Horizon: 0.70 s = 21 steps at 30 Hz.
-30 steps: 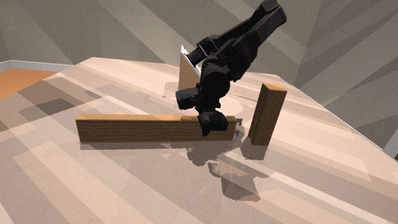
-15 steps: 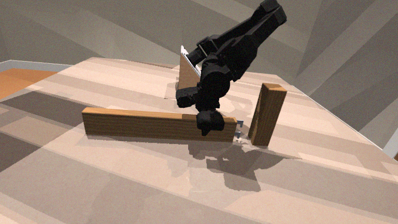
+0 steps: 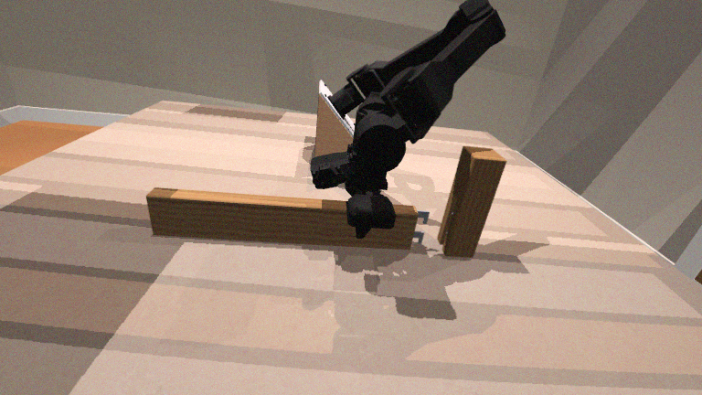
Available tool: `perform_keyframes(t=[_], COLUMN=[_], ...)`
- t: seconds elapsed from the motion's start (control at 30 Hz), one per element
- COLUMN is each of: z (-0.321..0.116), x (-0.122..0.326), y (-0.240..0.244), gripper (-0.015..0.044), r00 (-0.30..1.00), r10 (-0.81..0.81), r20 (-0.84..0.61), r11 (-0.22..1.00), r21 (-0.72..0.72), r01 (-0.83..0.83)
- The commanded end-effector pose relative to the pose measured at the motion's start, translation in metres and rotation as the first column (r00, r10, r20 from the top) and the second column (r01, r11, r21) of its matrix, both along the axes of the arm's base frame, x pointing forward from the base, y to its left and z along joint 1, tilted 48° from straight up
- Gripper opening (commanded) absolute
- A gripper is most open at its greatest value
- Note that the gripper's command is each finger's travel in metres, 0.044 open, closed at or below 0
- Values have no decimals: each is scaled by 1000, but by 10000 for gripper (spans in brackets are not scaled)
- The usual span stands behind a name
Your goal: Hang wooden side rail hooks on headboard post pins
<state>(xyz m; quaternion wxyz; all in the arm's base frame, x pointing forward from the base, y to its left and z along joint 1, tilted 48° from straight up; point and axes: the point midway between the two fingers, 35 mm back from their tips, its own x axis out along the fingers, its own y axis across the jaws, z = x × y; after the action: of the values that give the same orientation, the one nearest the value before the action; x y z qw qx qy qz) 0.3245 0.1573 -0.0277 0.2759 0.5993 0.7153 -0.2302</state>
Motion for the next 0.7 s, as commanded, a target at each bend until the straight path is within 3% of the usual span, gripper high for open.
perform_keyframes(t=[0.0,0.67], z=[0,2], x=[0,1], y=[0,-2], gripper=[0,0], r00=[1000,1000], r10=[0,-13], r20=[0,-24], r11=[1000,1000], r21=[0,-2], r01=[0,13])
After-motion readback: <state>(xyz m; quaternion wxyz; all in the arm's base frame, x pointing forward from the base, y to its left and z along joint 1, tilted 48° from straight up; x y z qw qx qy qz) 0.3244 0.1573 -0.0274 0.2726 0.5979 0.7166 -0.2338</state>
